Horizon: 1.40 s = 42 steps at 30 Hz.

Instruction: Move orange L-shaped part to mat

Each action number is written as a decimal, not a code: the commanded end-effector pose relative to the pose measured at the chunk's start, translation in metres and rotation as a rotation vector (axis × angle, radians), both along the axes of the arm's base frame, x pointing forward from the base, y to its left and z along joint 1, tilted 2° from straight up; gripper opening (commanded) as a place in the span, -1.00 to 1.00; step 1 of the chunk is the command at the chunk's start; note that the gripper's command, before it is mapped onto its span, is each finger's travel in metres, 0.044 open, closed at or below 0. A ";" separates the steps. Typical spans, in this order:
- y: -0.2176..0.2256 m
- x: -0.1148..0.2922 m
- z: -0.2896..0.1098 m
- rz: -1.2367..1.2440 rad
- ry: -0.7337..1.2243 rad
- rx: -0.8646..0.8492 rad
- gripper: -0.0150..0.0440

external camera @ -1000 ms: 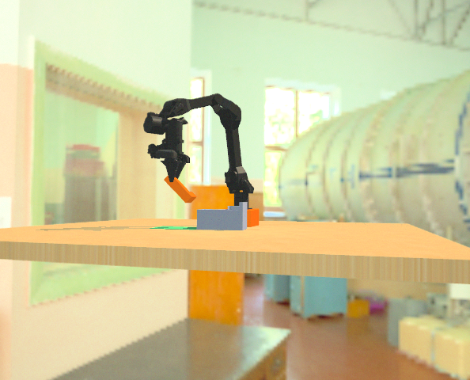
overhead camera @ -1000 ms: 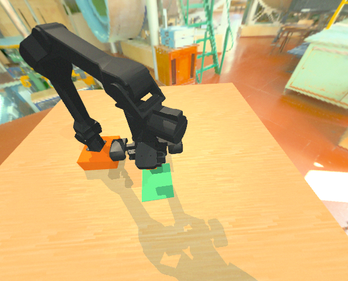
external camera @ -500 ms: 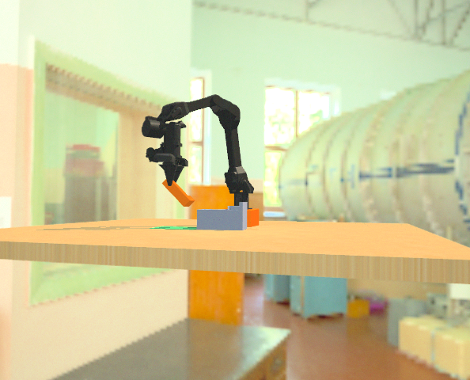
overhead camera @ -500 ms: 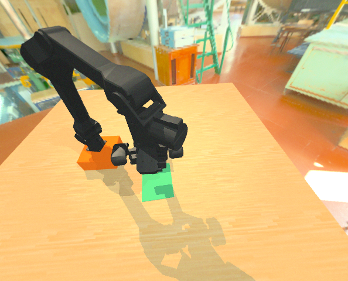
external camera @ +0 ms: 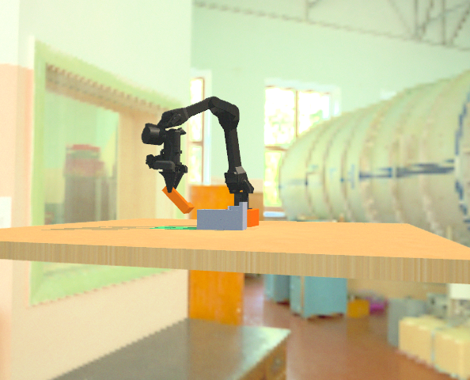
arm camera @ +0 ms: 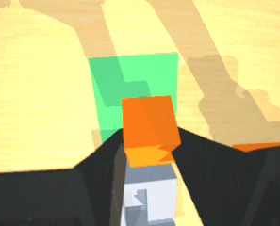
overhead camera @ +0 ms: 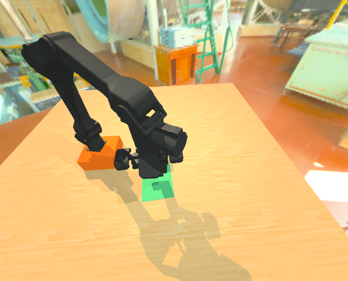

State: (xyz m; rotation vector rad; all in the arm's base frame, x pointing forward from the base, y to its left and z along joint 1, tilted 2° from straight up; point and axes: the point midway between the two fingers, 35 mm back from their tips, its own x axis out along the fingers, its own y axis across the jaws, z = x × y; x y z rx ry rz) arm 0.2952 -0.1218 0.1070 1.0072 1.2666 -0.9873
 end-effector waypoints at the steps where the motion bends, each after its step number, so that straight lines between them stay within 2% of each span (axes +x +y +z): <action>1: 0.001 0.000 -0.009 0.004 0.003 0.005 -0.49; 25: 0.000 0.001 -0.045 0.004 0.003 0.005 -0.49; 42: 0.000 0.001 -0.046 0.004 0.003 0.005 -0.49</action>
